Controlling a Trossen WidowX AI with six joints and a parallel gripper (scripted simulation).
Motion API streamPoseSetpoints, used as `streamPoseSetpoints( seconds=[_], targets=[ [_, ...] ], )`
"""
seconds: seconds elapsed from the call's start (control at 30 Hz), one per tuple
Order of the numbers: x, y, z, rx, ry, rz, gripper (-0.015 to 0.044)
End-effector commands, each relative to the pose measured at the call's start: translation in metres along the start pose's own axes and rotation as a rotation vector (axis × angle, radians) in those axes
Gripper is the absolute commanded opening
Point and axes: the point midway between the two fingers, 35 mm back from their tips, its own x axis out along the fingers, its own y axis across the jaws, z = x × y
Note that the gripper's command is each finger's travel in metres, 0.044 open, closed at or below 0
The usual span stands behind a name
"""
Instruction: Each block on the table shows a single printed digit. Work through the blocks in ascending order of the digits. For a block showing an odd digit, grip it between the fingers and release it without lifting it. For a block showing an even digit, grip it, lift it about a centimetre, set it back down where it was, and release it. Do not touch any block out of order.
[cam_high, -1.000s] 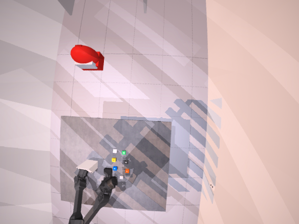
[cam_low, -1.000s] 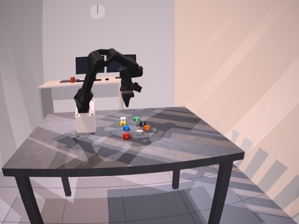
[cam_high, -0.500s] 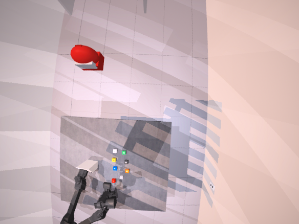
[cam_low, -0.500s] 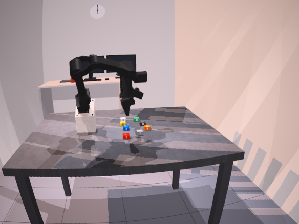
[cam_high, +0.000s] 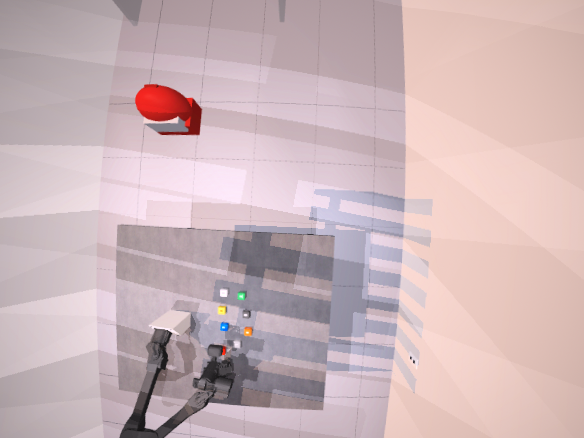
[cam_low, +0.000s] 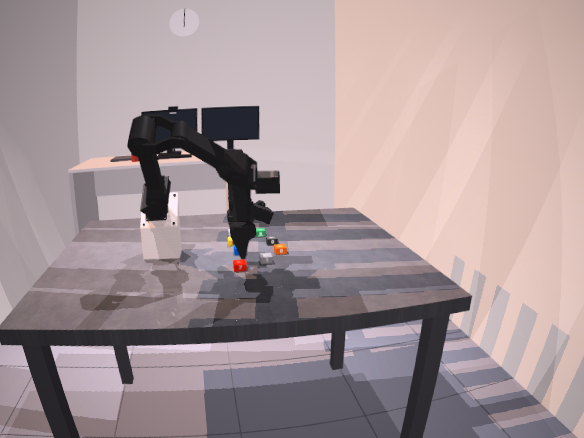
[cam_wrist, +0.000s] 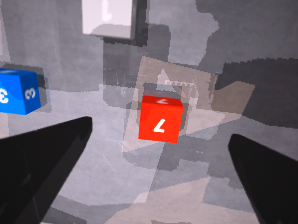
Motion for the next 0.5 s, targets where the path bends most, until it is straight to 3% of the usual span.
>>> streamPoseSetpoints(
  seconds=[0.0, 0.47],
  targets=[
    [0.007, 0.001, -0.003, -0.010, 0.008, -0.002, 0.0400],
    [0.029, 0.001, -0.003, -0.010, 0.008, -0.003, 0.0400]
  ],
)
